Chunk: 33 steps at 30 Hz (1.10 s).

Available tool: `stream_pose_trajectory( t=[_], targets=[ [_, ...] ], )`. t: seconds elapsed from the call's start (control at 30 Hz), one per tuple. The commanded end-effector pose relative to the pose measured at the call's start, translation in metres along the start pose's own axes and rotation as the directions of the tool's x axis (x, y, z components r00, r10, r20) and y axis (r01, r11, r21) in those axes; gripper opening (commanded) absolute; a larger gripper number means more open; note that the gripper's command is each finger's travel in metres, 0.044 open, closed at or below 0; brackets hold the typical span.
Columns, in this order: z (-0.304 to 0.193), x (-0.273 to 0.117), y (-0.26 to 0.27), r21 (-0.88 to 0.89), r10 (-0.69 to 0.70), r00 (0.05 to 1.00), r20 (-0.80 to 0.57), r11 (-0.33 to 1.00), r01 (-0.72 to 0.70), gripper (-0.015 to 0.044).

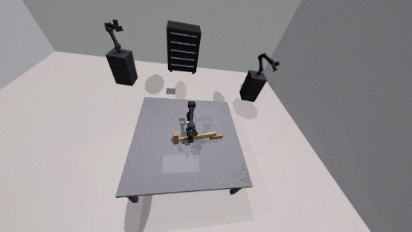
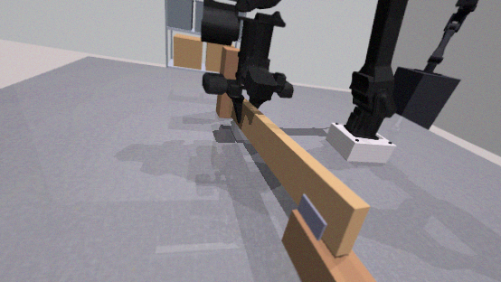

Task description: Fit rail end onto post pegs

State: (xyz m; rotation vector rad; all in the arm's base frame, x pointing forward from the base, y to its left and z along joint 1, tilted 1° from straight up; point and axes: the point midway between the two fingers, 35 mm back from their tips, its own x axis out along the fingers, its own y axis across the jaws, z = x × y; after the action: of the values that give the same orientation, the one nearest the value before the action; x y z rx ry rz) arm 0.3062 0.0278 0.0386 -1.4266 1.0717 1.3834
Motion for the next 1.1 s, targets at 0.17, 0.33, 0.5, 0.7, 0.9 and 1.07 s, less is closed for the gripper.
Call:
stream_pose_trajectory(
  t=[0.17,0.33,0.5,0.7,0.9,1.07],
  targets=[
    [0.001,-0.008,-0.002,0.001,-0.012,1.0,0.006,1.0,0.012,0.0],
    [0.001,-0.011,-0.002,0.001,-0.012,1.0,0.006,1.0,0.012,0.0],
    [0.001,-0.013,-0.002,0.001,-0.012,1.0,0.006,1.0,0.012,0.0],
    [0.001,-0.016,-0.002,0.001,-0.012,1.0,0.006,1.0,0.012,0.0],
    [0.001,-0.019,-0.002,0.001,-0.012,1.0,0.006,1.0,0.012,0.0],
    [0.001,-0.022,-0.002,0.001,-0.012,1.0,0.006,1.0,0.012,0.0]
  ],
)
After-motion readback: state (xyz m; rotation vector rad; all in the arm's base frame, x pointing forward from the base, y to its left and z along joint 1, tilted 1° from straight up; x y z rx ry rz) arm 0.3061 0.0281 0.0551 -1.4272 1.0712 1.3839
